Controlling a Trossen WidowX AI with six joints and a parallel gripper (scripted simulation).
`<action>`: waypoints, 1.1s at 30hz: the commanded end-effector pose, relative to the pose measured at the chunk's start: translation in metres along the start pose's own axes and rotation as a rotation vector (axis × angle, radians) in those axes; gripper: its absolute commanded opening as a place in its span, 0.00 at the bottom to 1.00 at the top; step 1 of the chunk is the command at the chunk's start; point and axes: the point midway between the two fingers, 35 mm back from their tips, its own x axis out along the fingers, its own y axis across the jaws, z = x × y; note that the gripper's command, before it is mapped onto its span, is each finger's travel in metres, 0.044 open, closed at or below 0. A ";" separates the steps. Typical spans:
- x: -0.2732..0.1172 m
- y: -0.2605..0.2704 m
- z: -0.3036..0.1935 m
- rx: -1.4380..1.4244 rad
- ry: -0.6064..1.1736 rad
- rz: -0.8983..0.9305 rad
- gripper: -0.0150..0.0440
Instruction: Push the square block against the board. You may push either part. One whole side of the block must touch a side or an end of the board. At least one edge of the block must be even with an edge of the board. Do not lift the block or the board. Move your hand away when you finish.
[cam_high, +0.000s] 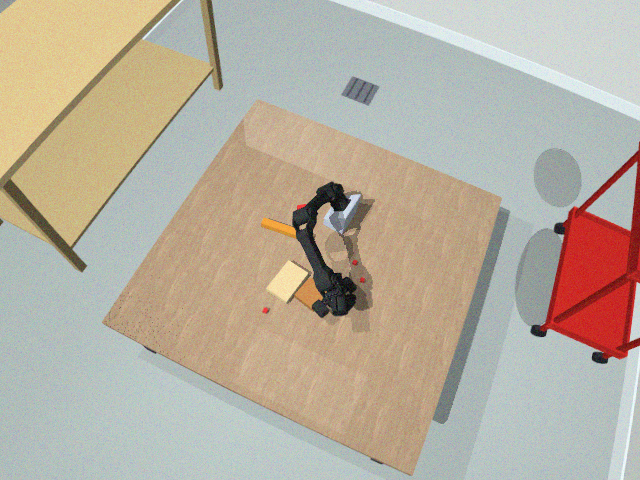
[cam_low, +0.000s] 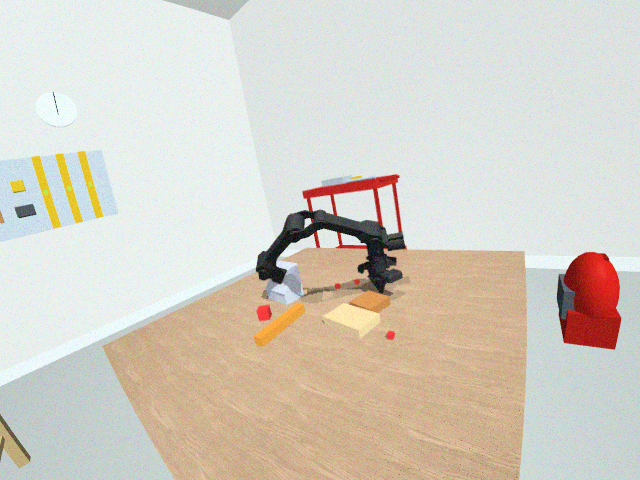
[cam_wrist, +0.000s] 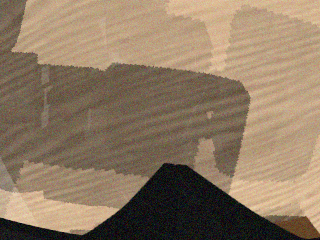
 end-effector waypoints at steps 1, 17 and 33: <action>0.002 0.002 0.006 0.001 0.002 0.008 0.25; -0.050 0.001 0.020 0.001 0.000 0.008 0.25; -0.049 0.011 -0.012 -0.169 0.001 0.009 0.25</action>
